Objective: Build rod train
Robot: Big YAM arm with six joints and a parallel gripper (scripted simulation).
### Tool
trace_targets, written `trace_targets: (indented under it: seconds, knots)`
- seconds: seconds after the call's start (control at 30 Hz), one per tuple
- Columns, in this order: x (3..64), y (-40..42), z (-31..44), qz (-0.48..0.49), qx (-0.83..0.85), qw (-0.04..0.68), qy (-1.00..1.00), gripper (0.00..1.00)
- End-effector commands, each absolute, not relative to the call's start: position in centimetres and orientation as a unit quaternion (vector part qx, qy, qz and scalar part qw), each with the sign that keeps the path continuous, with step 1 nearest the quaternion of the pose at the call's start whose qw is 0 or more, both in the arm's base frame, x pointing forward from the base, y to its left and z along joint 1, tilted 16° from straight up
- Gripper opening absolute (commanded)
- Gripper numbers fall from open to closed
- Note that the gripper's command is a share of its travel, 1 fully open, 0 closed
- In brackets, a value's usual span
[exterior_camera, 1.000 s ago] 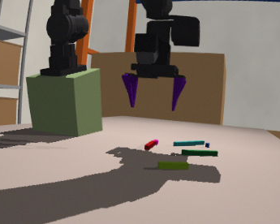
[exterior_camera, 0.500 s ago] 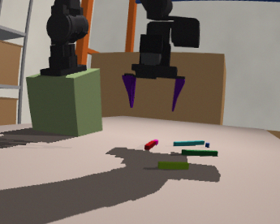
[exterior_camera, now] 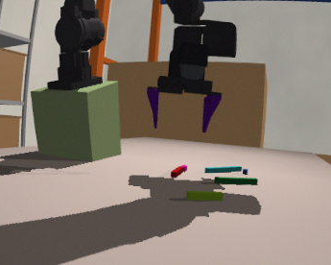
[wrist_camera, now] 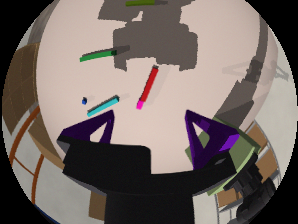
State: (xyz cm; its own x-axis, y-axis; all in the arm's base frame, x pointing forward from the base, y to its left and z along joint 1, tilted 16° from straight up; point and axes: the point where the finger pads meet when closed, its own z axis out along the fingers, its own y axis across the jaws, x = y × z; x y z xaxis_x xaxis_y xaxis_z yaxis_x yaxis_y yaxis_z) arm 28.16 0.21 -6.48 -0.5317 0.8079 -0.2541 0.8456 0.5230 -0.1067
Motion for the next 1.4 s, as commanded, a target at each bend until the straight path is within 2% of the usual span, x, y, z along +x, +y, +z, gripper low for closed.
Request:
trace_targets:
  seconds: [0.0, 0.5, 0.73, 0.9, 1.17, 1.37]
  knots:
    - [31.3, 1.4, -5.2, -0.09, 0.438, 0.111, 0.888, 1.0]
    - [31.1, 1.5, -5.9, -0.107, 0.312, 0.092, 0.939, 1.0]
    - [31.5, 1.6, -5.2, -0.102, 0.313, 0.1, 0.939, 1.0]
    - [31.2, 1.5, -6.0, -0.114, 0.24, 0.083, 0.96, 1.0]
    - [31.6, 1.5, -5.5, -0.11, 0.242, 0.092, 0.96, 1.0]
    - [31.2, 1.6, -6.2, -0.121, 0.16, 0.073, 0.977, 1.0]
